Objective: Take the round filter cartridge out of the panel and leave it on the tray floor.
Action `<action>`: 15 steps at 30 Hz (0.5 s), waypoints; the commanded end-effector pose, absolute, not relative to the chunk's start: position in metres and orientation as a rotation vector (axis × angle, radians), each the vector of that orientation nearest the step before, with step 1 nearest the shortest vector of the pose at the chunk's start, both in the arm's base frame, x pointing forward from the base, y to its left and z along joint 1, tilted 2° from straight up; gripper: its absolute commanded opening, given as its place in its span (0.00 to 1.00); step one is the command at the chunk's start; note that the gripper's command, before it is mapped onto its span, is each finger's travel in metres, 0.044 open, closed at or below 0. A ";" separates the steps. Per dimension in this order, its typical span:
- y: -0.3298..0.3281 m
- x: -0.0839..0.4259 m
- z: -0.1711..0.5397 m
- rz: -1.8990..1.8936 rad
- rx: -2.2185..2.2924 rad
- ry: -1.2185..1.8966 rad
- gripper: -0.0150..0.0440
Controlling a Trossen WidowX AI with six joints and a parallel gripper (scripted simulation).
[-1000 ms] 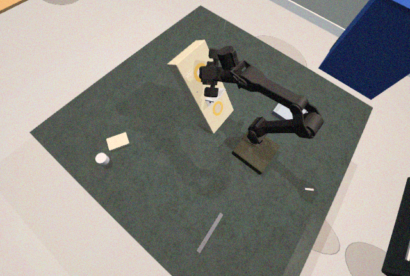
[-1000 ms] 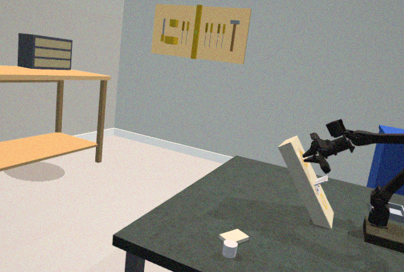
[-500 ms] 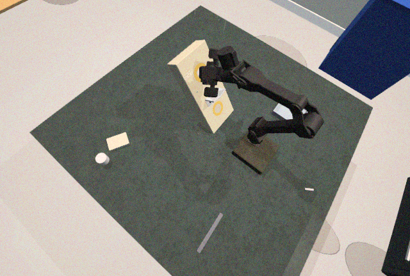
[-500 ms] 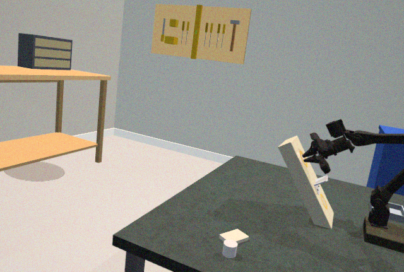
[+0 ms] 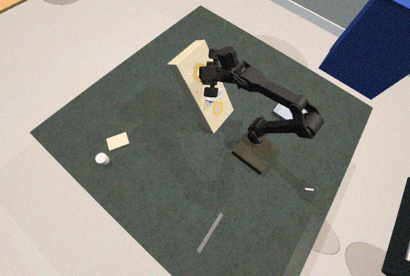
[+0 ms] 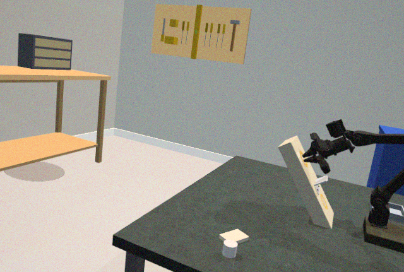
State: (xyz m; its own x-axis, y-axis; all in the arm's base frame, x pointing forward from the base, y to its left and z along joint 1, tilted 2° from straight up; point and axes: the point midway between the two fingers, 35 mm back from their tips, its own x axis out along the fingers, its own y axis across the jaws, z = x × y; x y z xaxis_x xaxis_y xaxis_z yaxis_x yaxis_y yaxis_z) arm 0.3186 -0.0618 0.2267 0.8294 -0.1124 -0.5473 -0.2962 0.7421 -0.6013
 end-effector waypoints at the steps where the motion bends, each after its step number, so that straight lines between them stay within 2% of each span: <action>1: -0.062 0.319 0.225 0.109 -0.737 0.601 0.37; 7: -0.062 0.319 0.225 0.109 -0.737 0.601 0.30; 8: -0.062 0.319 0.225 0.109 -0.737 0.601 0.26; 15: -0.063 0.323 0.223 0.077 -0.641 0.604 0.25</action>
State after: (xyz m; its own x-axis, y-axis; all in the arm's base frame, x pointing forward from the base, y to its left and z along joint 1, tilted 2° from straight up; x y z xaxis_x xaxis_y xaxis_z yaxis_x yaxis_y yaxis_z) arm 0.3184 -0.0611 0.2260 0.8279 -0.1089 -0.5502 -0.2841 0.7643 -0.5788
